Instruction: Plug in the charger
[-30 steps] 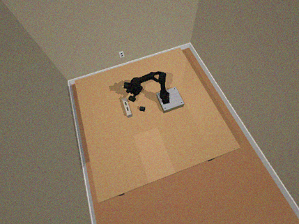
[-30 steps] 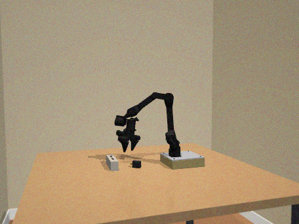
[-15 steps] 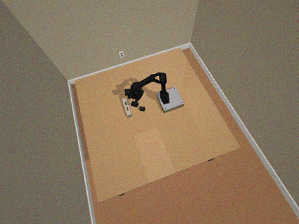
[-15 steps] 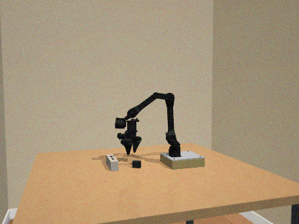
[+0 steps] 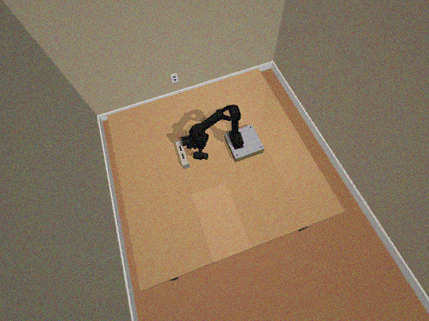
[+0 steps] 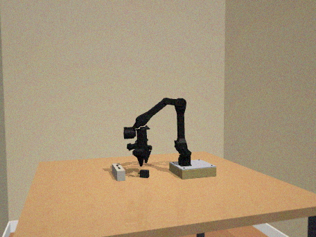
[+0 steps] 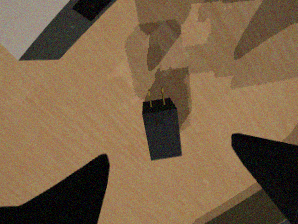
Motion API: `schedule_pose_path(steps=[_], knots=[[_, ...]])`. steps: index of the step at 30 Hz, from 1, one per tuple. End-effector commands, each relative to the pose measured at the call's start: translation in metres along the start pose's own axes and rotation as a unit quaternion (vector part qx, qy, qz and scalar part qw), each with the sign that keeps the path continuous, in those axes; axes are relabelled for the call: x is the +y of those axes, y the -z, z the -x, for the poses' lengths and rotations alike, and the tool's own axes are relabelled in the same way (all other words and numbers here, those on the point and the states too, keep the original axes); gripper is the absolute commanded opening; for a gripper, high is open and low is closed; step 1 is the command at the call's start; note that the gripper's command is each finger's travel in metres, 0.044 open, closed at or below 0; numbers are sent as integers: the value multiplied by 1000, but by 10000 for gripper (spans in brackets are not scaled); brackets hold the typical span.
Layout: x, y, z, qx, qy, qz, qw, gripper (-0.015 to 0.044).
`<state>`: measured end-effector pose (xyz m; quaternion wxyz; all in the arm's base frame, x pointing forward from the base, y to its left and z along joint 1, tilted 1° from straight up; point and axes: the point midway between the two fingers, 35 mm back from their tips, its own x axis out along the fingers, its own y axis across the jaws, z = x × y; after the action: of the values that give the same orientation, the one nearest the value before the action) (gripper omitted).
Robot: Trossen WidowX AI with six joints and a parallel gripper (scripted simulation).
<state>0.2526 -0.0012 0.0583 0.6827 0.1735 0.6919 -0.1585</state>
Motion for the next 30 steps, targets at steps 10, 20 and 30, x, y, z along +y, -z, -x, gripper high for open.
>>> schedule_pose_path(steps=[10,20,30], knots=[[3,7,-15,7,7,7,1000,440],[3,6,-26,7,7,7,1000,440],[3,5,-42,7,7,7,1000,440]])
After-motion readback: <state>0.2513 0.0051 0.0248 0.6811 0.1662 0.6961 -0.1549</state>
